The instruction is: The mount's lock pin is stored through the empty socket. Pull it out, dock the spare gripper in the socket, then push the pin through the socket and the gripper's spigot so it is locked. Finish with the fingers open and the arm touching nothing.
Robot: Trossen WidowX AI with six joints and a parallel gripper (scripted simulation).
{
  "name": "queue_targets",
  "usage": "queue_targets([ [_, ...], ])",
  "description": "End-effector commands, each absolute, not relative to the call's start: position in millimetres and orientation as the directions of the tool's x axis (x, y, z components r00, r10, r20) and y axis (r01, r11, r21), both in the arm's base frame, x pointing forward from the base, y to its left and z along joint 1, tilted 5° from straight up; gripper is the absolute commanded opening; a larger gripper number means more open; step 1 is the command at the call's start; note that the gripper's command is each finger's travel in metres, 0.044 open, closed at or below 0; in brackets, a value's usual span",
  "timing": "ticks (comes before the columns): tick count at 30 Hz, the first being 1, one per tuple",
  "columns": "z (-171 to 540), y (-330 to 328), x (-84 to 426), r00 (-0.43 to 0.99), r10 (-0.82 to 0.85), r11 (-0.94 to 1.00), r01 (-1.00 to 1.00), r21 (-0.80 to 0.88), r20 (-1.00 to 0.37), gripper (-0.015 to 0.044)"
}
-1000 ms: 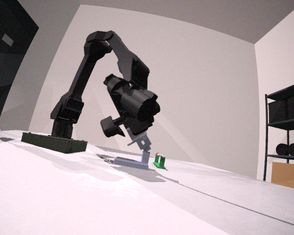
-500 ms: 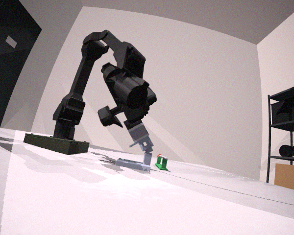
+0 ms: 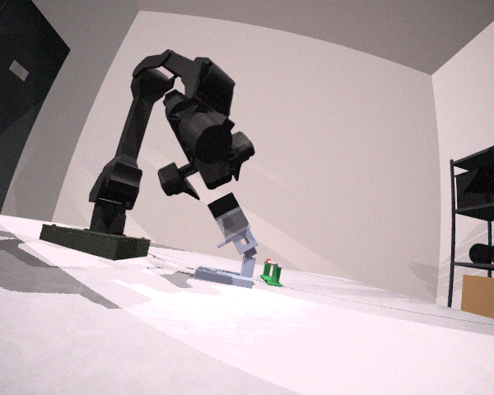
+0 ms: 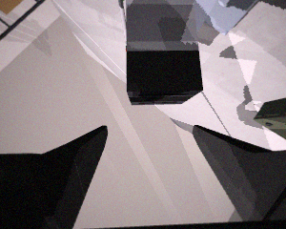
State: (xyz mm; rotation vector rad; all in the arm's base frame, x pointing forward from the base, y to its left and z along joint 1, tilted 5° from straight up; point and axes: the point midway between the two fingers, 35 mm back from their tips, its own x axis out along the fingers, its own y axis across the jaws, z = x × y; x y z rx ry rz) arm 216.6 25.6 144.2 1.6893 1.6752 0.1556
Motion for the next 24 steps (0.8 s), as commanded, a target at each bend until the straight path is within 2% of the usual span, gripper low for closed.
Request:
queue_targets([
  [1,151,26,217,0.147,0.900,0.125,0.815,0.565,-0.411,0.0440],
  [24,192,36,214,0.222,0.861,0.098,0.811,0.578,-0.457,0.0440],
])
